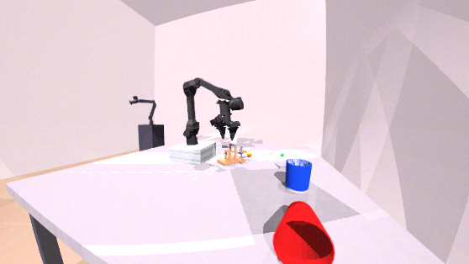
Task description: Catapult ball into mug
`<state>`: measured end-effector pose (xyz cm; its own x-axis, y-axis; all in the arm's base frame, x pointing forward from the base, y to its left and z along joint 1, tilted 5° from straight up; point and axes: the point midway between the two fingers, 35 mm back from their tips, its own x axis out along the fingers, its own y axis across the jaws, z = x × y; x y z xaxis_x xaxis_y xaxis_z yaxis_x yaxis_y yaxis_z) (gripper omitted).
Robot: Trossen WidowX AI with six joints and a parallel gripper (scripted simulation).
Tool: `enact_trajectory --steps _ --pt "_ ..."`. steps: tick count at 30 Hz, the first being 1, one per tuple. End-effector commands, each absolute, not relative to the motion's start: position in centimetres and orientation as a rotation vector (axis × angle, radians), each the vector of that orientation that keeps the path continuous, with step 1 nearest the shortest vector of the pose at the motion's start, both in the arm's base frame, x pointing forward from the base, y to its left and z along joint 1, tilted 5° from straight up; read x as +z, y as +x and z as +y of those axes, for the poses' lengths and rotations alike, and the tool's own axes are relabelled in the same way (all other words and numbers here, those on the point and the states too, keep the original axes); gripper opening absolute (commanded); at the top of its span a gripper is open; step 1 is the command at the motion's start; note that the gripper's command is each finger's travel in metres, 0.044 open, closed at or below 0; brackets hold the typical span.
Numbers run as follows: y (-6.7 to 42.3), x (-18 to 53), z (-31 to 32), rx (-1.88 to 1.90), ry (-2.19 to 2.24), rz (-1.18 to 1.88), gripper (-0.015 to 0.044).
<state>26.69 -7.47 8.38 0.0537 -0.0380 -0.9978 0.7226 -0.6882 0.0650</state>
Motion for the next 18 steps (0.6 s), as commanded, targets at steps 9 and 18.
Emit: enact_trajectory --steps 9,18 --pt "26.1 5.2 -6.4 -1.759 1.652 0.742 0.044" --pt "25.9 2.8 -6.6 -1.761 1.655 0.734 0.044"
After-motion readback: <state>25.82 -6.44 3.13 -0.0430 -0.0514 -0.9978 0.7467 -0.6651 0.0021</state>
